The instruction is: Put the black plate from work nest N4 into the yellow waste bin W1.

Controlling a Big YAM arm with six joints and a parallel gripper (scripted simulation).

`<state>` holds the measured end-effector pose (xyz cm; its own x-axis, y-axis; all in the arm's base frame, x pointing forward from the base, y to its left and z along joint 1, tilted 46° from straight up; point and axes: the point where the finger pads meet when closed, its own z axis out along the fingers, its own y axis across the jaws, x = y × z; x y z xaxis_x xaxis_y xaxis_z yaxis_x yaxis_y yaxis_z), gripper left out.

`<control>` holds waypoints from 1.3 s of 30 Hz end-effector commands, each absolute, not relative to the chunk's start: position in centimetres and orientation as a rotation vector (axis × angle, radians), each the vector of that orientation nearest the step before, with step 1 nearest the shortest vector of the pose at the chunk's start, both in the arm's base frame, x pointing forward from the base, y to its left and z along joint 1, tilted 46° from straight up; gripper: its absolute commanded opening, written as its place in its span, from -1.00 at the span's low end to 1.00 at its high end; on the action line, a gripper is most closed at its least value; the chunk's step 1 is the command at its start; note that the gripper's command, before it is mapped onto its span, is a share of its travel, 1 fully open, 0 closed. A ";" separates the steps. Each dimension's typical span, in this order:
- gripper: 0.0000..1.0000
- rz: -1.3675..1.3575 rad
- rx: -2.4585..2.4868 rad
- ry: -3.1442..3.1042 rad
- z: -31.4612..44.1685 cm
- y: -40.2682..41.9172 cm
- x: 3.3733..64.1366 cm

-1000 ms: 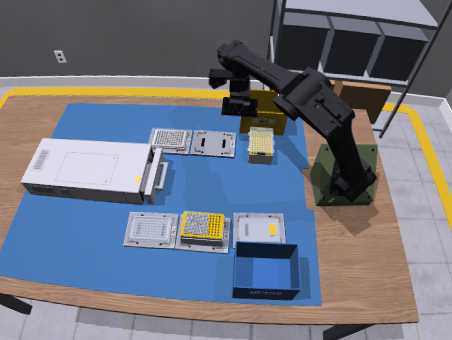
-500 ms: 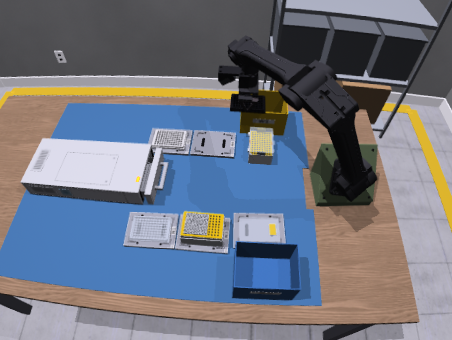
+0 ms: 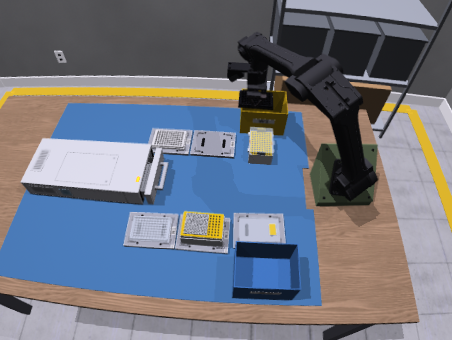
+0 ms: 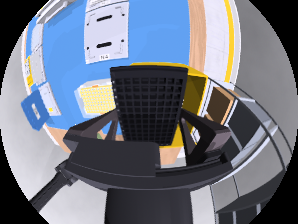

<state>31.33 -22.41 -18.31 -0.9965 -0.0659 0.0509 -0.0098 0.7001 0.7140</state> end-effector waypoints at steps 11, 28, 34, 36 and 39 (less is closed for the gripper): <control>-1.00 -1.198 0.068 -2.837 -20.5 -24.4 28.2; -1.00 -1.192 0.097 -2.834 -20.9 -24.7 27.8; -1.00 -1.192 0.091 -2.833 -20.9 -24.7 27.8; -1.00 -1.192 0.091 -2.833 -20.9 -24.7 27.8; -1.00 -1.192 0.091 -2.833 -20.9 -24.7 27.8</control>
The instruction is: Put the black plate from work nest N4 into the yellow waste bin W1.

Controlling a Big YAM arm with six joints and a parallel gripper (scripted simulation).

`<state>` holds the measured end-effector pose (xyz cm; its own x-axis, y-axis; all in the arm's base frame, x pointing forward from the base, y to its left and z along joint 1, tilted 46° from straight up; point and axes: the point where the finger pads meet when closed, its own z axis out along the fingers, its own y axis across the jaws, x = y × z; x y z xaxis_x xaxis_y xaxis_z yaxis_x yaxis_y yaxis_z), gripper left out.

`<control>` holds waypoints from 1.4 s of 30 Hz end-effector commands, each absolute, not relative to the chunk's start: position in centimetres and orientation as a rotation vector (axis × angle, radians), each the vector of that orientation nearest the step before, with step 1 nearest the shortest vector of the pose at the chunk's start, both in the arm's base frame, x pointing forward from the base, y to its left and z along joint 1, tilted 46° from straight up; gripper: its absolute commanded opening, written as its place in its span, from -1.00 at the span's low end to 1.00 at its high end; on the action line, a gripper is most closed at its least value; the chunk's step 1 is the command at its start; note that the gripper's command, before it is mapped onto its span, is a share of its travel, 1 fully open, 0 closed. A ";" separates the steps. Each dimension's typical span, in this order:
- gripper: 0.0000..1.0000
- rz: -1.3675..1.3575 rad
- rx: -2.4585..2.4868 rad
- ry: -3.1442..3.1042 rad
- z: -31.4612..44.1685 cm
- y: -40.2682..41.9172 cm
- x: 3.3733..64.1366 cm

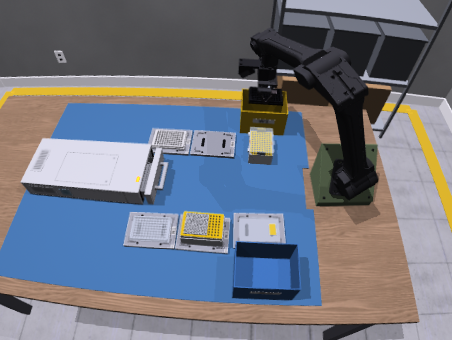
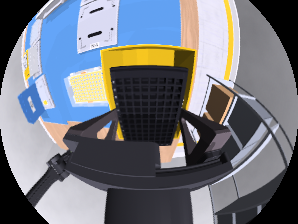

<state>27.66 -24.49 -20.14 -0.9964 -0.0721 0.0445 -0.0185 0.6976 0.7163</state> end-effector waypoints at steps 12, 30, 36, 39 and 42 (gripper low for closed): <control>-1.00 -1.192 0.091 -2.833 -20.9 -24.7 27.8; -1.00 -1.192 0.091 -2.833 -20.9 -24.7 27.8; -1.00 -1.192 0.091 -2.833 -20.9 -24.7 27.8; -1.00 -1.198 0.091 -2.817 -21.3 -23.4 27.6; -1.00 -1.197 0.086 -2.818 -21.4 -23.4 27.7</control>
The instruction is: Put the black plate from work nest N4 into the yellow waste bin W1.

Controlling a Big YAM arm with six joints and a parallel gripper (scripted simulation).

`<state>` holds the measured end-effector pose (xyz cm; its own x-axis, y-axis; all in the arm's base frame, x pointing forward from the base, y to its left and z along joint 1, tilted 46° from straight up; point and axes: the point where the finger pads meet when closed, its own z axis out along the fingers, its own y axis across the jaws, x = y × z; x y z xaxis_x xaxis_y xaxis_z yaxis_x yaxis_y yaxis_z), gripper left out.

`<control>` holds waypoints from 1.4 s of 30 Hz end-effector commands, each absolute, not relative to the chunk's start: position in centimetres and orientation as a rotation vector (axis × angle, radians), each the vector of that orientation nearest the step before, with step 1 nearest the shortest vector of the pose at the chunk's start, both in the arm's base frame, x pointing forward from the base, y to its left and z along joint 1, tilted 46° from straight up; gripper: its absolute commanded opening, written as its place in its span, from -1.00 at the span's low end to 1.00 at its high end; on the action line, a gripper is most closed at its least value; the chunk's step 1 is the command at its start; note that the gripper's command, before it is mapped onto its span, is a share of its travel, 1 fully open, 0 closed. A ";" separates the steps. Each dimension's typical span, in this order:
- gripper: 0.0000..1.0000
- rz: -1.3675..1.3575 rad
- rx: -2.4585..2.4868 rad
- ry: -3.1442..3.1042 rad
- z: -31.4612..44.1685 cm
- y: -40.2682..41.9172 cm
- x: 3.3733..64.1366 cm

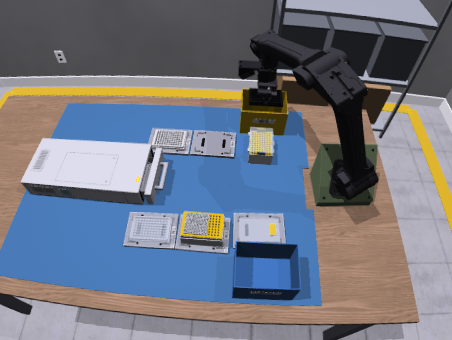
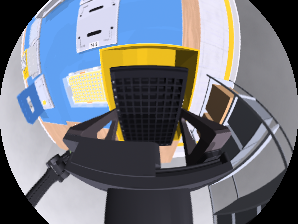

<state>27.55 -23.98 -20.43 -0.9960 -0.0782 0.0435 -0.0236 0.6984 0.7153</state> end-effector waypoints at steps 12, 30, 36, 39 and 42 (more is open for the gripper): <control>-1.00 -1.194 0.072 -2.822 -22.5 -22.5 27.5; -1.00 -1.183 0.069 -2.837 -23.7 -22.0 27.8; -1.00 -1.187 0.073 -2.835 -23.7 -22.0 27.7; -1.00 -1.187 0.073 -2.835 -23.7 -22.0 27.7; -1.00 -1.187 0.073 -2.835 -23.7 -22.0 27.7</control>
